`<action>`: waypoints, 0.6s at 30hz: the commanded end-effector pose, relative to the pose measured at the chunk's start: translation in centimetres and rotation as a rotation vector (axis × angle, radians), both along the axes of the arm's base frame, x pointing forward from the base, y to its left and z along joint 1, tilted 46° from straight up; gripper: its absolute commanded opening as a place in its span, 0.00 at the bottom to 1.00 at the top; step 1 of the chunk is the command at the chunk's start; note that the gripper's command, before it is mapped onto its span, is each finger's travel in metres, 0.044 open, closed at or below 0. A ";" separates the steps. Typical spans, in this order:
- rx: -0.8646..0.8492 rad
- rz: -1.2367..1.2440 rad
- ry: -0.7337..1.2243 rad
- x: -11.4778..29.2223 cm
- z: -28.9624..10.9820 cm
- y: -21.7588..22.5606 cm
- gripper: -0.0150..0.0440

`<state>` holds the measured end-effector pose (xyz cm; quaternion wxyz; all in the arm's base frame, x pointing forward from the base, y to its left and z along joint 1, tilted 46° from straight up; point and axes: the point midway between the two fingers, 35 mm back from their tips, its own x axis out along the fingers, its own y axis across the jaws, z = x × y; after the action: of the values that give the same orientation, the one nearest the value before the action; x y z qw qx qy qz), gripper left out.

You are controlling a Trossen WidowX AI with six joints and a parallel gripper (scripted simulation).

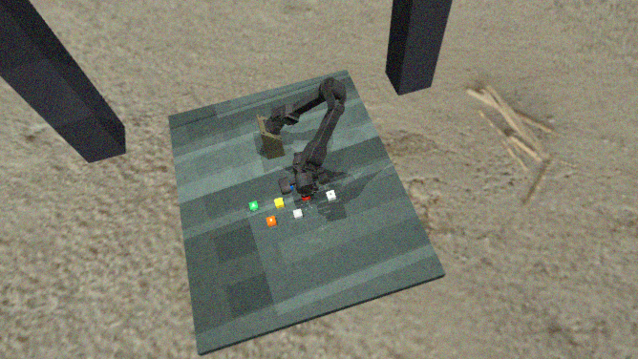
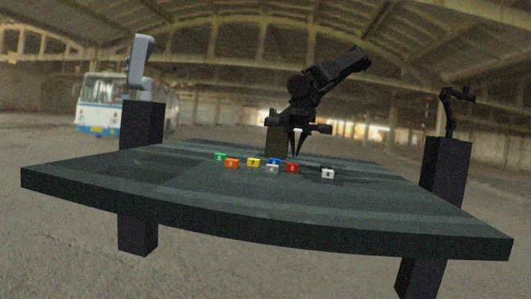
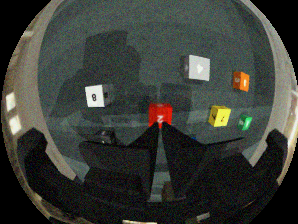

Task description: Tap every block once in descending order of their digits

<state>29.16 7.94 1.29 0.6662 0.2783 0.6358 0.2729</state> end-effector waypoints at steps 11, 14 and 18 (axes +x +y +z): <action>-0.004 0.005 -0.005 -0.3 6.1 -5.8 0.29; -0.007 0.004 -0.004 -1.3 8.2 -3.8 0.29; -0.003 0.004 -0.004 -3.8 11.5 -0.3 0.29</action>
<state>26.95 5.66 11.00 0.6691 0.2747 0.6359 0.2694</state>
